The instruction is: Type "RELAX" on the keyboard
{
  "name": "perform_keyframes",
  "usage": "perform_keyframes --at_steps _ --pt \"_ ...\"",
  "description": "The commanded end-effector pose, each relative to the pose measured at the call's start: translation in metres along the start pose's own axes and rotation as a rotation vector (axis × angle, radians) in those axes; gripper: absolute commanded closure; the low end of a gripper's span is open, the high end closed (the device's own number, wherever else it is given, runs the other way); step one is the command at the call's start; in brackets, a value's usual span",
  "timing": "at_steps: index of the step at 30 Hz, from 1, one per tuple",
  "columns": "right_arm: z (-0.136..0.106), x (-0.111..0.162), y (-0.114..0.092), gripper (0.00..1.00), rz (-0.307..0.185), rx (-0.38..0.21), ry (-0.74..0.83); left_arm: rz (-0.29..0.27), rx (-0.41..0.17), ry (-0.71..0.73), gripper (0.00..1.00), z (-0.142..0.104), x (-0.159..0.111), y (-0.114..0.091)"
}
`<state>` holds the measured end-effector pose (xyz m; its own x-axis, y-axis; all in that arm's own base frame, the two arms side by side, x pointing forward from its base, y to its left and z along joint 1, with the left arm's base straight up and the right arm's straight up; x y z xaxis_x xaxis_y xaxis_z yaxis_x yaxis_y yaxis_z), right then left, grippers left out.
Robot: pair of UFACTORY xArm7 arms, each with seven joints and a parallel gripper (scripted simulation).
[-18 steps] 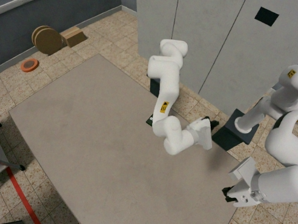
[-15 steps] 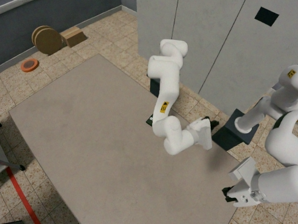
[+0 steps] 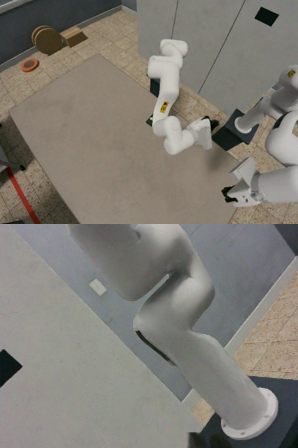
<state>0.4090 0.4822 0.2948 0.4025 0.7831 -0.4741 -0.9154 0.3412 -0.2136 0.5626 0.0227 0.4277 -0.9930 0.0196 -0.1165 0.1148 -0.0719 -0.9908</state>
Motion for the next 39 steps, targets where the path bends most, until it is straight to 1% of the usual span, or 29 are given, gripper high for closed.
perform_keyframes --at_steps 1,7,11,14,16,21,22,27,31,33,34,39 --pt "0.003 -0.001 -0.001 0.00 -0.002 -0.002 -0.005 0.006 -0.001 0.000 0.00 0.000 0.000 -0.003" --pt "0.003 -0.001 -0.001 0.00 -0.002 -0.002 -0.005 0.006 -0.003 -0.038 0.00 -0.009 0.002 -0.003" --pt "0.003 -0.001 -0.001 0.00 -0.002 -0.002 -0.005 0.006 -0.009 -0.118 0.00 -0.029 0.007 -0.004" --pt "0.003 -0.001 -0.001 0.00 -0.002 -0.002 -0.005 0.006 -0.016 -0.214 0.00 -0.052 0.014 -0.005" --pt "0.003 -0.001 -0.001 0.00 -0.002 -0.002 -0.005 0.006 -0.016 -0.214 0.00 -0.052 0.014 -0.005" --pt "0.003 -0.001 -0.001 0.00 -0.002 -0.002 -0.005 0.007 -0.032 -0.450 0.00 -0.107 0.037 -0.008" --pt "0.003 -0.001 -0.001 0.00 -0.002 -0.002 -0.005 0.007 -0.034 -0.472 0.00 -0.112 0.039 -0.008" --pt "0.003 -0.001 -0.001 0.00 -0.002 -0.002 -0.005 0.008 -0.040 -0.562 0.00 -0.132 0.049 -0.009" --pt "0.003 -0.001 -0.001 0.00 -0.002 -0.002 -0.005 0.009 -0.043 -0.613 0.00 -0.143 0.055 -0.010" --pt "0.003 -0.001 -0.001 0.00 -0.002 -0.002 -0.005 0.009 -0.043 -0.613 0.00 -0.143 0.055 -0.010" --pt "0.003 -0.001 -0.001 0.00 -0.002 -0.002 -0.005 0.009 -0.046 -0.656 0.00 -0.152 0.061 -0.010" --pt "0.003 -0.001 -0.001 0.00 -0.002 -0.002 -0.005 0.010 -0.051 -0.725 0.00 -0.166 0.069 -0.011"
Point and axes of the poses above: on each arm, the point where the finger pads meet when closed, its own y axis out along the fingers, its own x axis across the jaws, z = x × y, the point moved 10 cm from there along -y, back along the fingers, and after that the axes turned 15 degrees about -y, right-handed, at the moved point
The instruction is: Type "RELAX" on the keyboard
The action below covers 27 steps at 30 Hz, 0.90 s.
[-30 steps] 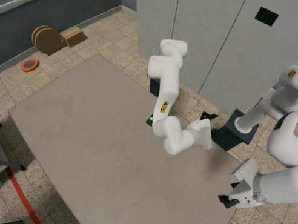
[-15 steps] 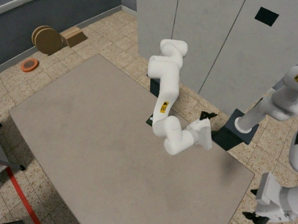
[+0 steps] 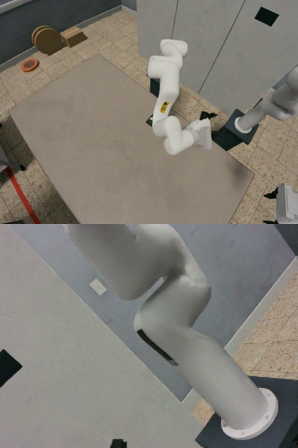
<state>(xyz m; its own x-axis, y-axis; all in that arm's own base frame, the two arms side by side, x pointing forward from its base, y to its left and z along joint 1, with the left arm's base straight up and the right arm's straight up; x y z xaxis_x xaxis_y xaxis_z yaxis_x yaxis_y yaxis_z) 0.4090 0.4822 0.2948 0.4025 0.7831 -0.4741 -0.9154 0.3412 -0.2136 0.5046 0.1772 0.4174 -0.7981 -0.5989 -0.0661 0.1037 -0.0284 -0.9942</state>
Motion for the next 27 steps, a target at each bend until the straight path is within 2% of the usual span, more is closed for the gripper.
perform_keyframes --at_steps 1,9,11,12,27 --pt "0.003 -0.001 -0.001 0.00 -0.002 -0.002 -0.005 0.008 -0.003 -0.078 0.00 -0.019 -0.003 -0.003" --pt "0.003 -0.001 -0.001 0.00 -0.002 -0.002 -0.005 0.010 -0.011 -0.203 0.00 -0.049 -0.004 -0.003" --pt "0.003 -0.001 -0.001 0.00 -0.002 -0.002 -0.005 0.010 -0.011 -0.203 0.00 -0.049 -0.004 -0.003" --pt "0.003 -0.001 -0.001 0.00 -0.002 -0.002 -0.005 0.010 -0.013 -0.248 0.00 -0.060 -0.004 -0.003" --pt "0.003 -0.001 -0.001 0.00 -0.002 -0.002 -0.005 0.014 -0.025 -0.463 0.00 -0.111 -0.002 -0.003"
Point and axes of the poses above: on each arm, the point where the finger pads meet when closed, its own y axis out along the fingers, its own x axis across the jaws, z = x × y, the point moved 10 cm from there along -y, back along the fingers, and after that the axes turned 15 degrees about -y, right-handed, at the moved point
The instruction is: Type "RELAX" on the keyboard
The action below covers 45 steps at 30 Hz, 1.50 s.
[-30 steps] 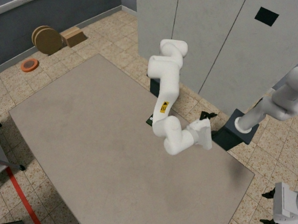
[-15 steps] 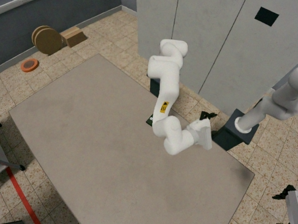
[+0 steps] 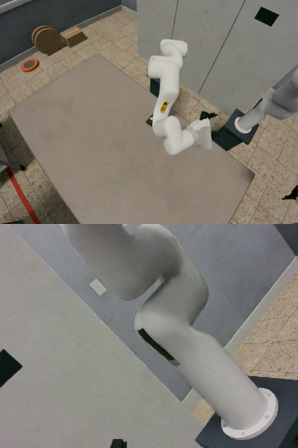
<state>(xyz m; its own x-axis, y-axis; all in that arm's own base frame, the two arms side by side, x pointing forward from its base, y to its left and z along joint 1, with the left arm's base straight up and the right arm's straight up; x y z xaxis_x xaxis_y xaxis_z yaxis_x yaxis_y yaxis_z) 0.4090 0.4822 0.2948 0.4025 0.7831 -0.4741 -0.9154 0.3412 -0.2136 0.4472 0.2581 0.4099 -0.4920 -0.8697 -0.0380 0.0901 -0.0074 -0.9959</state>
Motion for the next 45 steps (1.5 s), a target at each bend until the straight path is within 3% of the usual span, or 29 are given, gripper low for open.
perform_keyframes --at_steps 1,45 --pt "0.003 -0.001 -0.001 0.00 -0.002 -0.002 -0.005 0.007 0.000 -0.050 0.00 -0.011 -0.004 -0.002" --pt "0.003 -0.001 -0.001 0.00 -0.002 -0.002 -0.005 0.024 -0.034 -0.774 0.00 -0.175 -0.027 0.001"
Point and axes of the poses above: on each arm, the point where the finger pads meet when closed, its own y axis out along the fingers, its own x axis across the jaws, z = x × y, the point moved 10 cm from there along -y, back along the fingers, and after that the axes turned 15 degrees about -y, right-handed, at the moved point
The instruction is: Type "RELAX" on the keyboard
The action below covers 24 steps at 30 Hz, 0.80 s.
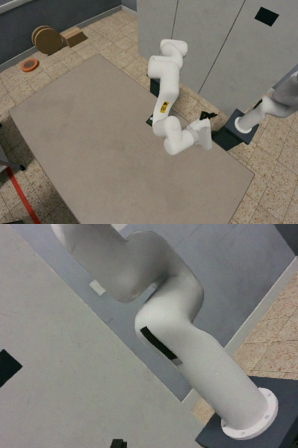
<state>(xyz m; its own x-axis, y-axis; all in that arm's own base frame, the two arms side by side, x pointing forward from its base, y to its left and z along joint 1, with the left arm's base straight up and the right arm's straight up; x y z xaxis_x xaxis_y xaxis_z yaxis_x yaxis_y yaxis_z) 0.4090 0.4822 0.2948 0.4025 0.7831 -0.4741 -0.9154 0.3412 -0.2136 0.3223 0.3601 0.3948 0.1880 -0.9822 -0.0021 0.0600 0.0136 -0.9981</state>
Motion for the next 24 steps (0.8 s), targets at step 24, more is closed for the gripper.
perform_keyframes --at_steps 24 --pt "0.003 -0.001 -0.001 0.00 -0.002 -0.002 -0.005 0.015 -0.012 -0.435 0.00 -0.079 -0.054 0.004"
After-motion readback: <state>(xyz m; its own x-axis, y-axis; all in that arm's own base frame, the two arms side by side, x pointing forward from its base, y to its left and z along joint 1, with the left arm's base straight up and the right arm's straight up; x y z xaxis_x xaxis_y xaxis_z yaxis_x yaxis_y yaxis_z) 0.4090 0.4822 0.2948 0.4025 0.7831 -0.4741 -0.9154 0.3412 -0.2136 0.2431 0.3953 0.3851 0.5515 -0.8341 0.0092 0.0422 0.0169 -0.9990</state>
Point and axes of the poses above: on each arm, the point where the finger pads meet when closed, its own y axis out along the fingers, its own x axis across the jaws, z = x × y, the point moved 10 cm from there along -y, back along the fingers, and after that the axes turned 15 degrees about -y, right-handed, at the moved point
